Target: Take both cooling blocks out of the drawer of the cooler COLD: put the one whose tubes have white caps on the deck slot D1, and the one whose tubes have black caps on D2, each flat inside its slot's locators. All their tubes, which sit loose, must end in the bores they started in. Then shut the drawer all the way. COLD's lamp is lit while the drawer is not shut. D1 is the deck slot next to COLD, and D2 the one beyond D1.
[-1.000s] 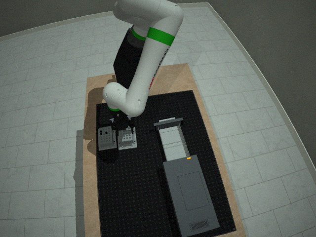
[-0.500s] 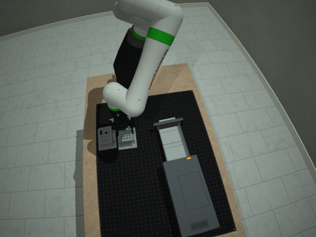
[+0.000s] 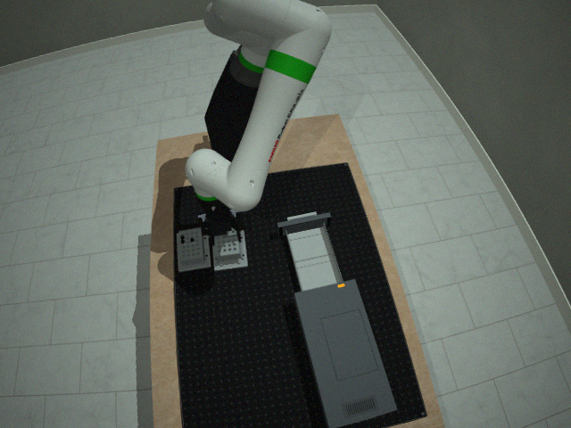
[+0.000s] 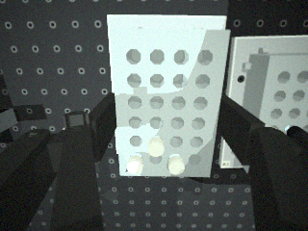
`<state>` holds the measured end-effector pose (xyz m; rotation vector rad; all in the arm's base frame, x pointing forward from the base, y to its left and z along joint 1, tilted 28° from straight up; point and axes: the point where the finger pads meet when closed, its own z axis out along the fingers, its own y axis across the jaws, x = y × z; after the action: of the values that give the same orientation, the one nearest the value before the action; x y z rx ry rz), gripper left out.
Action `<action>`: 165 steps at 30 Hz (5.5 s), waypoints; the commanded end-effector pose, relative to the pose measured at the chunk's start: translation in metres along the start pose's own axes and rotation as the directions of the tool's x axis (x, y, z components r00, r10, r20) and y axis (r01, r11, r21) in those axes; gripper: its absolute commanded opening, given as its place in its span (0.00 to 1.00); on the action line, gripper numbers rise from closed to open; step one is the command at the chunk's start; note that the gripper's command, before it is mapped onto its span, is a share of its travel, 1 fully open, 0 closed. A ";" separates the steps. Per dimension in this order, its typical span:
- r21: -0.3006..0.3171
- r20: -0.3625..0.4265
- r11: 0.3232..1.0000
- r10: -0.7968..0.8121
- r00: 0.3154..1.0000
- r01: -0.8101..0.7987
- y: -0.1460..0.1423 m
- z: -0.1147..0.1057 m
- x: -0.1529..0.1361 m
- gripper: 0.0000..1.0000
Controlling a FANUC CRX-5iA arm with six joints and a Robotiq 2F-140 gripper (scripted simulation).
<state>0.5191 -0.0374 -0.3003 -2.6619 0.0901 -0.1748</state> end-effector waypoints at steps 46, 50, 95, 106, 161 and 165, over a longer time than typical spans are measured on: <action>-0.001 -0.002 1.000 0.000 1.000 0.000 0.000 0.006 0.001 0.10; -0.001 -0.002 1.000 0.000 1.000 0.000 0.000 0.006 0.001 0.10; -0.001 -0.002 1.000 0.000 1.000 0.000 0.000 0.013 0.001 0.10; -0.001 -0.002 1.000 0.000 1.000 0.000 0.000 0.014 0.001 0.10; -0.001 -0.002 1.000 0.000 1.000 0.000 0.000 0.022 0.001 0.10; -0.001 -0.002 1.000 0.000 1.000 0.000 0.000 0.023 0.001 0.10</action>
<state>0.5223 -0.0268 -0.3209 -2.6619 0.0903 -0.1748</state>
